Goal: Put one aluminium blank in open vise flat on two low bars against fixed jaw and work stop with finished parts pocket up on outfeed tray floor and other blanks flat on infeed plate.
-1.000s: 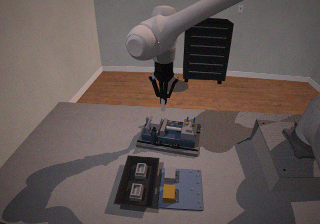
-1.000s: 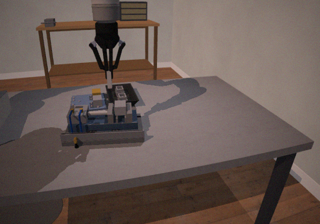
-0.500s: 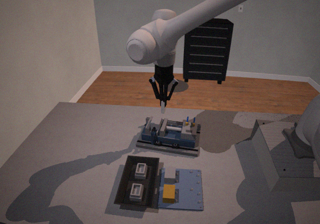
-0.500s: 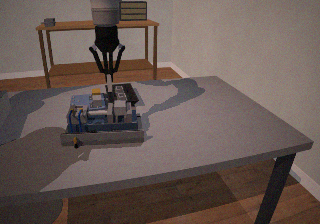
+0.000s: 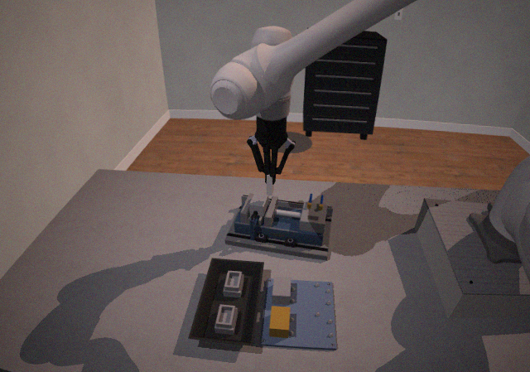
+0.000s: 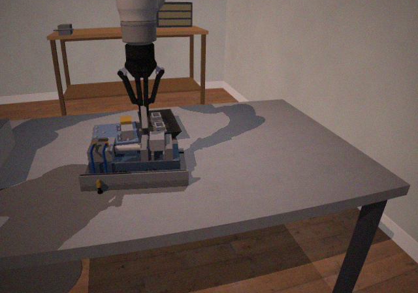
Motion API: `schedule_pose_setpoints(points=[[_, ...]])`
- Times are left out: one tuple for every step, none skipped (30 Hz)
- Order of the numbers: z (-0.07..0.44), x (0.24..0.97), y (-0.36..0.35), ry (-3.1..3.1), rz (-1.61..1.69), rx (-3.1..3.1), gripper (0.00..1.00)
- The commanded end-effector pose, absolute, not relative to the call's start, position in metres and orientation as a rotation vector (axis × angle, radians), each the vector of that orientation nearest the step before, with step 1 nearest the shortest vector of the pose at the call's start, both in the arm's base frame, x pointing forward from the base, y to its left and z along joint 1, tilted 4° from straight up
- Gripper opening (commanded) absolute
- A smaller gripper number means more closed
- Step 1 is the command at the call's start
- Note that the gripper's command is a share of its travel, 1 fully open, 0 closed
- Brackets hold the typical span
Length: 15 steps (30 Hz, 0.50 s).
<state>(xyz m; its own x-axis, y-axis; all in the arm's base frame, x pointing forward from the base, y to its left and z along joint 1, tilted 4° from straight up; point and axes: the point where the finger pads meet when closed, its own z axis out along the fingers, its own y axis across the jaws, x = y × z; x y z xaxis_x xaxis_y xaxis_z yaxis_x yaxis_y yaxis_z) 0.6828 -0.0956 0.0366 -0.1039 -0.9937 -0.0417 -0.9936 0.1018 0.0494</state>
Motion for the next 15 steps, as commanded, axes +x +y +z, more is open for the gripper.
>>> schedule_pose_setpoints(points=[[0.026, 0.678, -0.095, -2.325, -0.113, 2.100, 0.00], [0.026, 0.678, -0.095, -2.325, -0.113, 2.100, 0.00], [0.025, 0.678, -0.095, -2.325, -0.113, 2.100, 0.00], [0.023, 0.678, -0.095, -2.325, -0.113, 2.100, 0.00], [0.022, 0.678, -0.095, -2.325, -0.113, 2.100, 0.00], [0.020, 0.678, -0.095, -2.325, -0.113, 2.100, 0.00], [0.019, 0.677, -0.095, -2.325, -0.113, 2.100, 0.00], [0.018, 0.677, -0.095, -2.325, -0.113, 2.100, 0.00], [0.017, 0.677, -0.095, -2.325, -0.113, 2.100, 0.00], [0.016, 0.677, -0.095, -2.325, -0.113, 2.100, 0.00], [0.015, 0.677, -0.095, -2.325, -0.113, 2.100, 0.00], [0.014, 0.677, -0.095, -2.325, -0.113, 2.100, 0.00], [0.014, 0.677, -0.094, -2.325, -0.113, 2.100, 0.00], [0.013, 0.677, -0.094, -2.325, -0.113, 2.100, 0.00], [0.012, 0.677, -0.094, -2.325, -0.113, 2.100, 0.00]])
